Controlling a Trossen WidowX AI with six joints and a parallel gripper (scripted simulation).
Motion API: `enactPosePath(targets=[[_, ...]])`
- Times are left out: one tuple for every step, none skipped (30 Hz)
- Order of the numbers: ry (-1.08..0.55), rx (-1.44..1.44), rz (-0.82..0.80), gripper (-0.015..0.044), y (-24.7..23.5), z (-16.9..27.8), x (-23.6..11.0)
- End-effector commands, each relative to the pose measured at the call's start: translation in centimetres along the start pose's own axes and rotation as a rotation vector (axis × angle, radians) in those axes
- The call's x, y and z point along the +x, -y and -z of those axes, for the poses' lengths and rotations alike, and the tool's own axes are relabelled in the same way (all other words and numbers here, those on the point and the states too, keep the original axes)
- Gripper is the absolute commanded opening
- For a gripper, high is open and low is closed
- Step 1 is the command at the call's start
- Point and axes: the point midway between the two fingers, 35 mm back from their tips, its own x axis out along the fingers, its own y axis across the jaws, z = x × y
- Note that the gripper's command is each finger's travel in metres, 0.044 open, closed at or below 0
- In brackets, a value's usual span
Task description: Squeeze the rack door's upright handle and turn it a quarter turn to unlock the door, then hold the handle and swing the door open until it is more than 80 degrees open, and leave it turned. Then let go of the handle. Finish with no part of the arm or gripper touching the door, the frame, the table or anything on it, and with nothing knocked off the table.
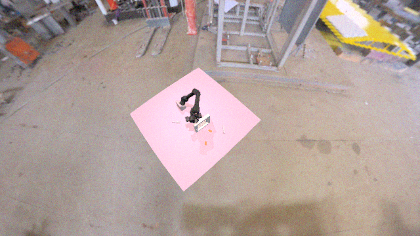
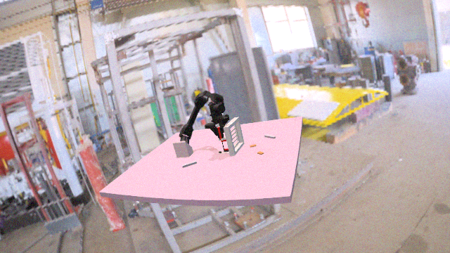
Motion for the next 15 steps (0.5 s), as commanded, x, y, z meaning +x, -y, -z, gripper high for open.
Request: enactPosePath(targets=[[0.004,-0.299,-0.005,0.0300,-0.08,-0.07,-0.01],[0.004,-0.349,-0.005,0.0300,-0.08,-0.07,-0.01],[0.005,-0.398,-0.005,0.0300,-0.08,-0.07,-0.01],[0.005,-0.448,-0.005,0.0300,-0.08,-0.07,0.00],[0.005,-0.497,-0.005,0.0300,-0.08,-0.07,0.00],[0.005,-0.547,-0.005,0.0300,-0.08,-0.07,0.00],[0.005,-0.596,-0.004,0.0300,-0.08,-0.07,0.00],[0.005,-0.646,-0.004,0.0300,-0.08,-0.07,0.00],[0.005,-0.696,-0.004,0.0300,-0.07,-0.07,0.00],[0.005,-0.745,-0.004,0.0300,-0.07,-0.07,0.00],[0.005,-0.795,-0.004,0.0300,-0.07,-0.07,0.00],[0.006,-0.844,-0.004,0.0300,-0.07,-0.07,0.00],[0.006,-0.894,-0.004,0.0300,-0.07,-0.07,0.00],[0.006,-0.943,-0.004,0.0300,-0.07,-0.07,0.00],[0.006,-0.993,-0.004,0.0300,-0.07,-0.07,-0.01]])
